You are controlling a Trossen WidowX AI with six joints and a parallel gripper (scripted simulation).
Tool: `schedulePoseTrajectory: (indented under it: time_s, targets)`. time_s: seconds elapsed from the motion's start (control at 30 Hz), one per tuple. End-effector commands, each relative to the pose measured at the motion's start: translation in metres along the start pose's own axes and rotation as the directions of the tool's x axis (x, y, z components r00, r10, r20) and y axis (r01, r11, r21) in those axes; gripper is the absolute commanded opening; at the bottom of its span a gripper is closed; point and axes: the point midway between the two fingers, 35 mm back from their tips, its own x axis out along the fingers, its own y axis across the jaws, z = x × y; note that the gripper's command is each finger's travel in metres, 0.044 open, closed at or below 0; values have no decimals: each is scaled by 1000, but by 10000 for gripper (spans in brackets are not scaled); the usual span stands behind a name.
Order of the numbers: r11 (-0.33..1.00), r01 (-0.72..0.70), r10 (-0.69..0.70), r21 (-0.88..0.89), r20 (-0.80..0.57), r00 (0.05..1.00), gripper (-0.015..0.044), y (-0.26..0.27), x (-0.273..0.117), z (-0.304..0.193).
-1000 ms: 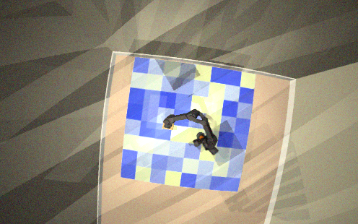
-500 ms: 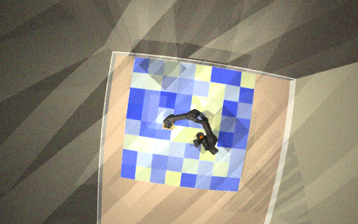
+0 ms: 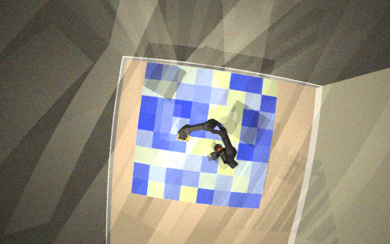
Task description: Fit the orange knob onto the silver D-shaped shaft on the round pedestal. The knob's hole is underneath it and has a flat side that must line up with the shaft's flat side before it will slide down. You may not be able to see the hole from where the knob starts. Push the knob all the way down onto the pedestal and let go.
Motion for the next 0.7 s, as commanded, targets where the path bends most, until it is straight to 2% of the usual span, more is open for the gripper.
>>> schedulePoseTrajectory:
  time_s: [0.0, 0.27, 0.47, 0.67]
  targets:
    - [1000, -5, 5, 0, -2, 1000, 0, 2, 1, -1]
    - [1000, -5, 5, -9, -2, 1000, 0, 2, -4, -1]
    - [980, -5, 5, -198, -2, 1000, 0, 1, -3, 1]
    - [978, -5, 5, -208, -2, 1000, 0, -1, -1, 1]
